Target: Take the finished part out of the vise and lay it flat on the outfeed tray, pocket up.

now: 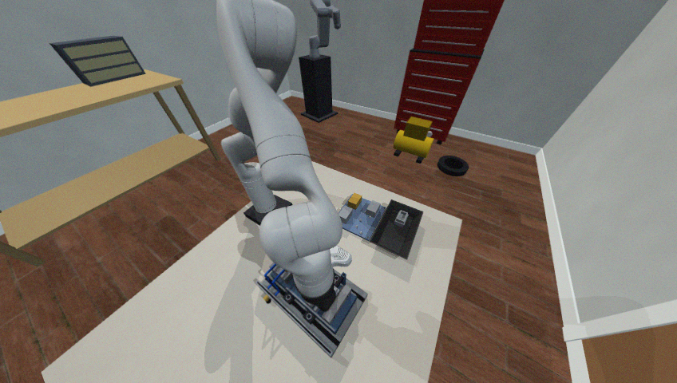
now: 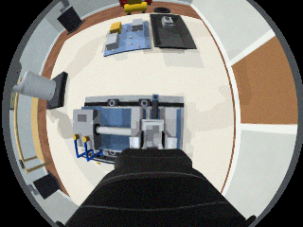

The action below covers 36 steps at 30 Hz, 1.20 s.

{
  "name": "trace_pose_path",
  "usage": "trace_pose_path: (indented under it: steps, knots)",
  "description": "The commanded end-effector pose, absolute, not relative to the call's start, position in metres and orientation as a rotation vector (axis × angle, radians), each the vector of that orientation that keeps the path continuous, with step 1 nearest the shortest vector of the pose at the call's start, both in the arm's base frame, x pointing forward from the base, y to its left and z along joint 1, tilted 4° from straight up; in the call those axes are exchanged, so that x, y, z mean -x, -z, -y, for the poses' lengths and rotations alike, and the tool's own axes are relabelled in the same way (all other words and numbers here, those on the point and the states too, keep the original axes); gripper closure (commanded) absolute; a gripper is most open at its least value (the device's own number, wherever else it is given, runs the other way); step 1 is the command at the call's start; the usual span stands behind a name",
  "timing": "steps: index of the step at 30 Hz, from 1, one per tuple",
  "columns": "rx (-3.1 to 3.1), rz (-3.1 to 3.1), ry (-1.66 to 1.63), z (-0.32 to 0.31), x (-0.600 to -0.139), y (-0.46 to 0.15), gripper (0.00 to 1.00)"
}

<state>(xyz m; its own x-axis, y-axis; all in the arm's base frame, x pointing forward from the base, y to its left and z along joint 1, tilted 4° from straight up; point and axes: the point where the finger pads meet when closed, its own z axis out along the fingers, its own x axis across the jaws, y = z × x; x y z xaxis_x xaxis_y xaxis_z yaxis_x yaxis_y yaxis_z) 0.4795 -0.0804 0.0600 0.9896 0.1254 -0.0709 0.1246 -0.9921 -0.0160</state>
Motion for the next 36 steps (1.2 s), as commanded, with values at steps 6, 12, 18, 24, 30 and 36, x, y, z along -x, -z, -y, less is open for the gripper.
trace_pose_path:
  steps: [6, 12, 18, 24, 30, 36]
  knots:
    - [3.122, 0.196, -0.109, 0.0806, -0.4802, -0.0609, 1.0]
    - [3.122, 0.196, -0.109, 0.0806, -0.4802, -0.0609, 1.0]
    - [3.122, 0.196, -0.109, 0.0806, -0.4802, -0.0609, 1.0]
    - [3.122, 0.196, -0.109, 0.0806, -0.4802, -0.0609, 1.0]
    - [3.122, 0.196, -0.109, 0.0806, -0.4802, -0.0618, 1.0]
    - [3.122, 0.196, -0.109, 0.0806, -0.4806, -0.0666, 1.0]
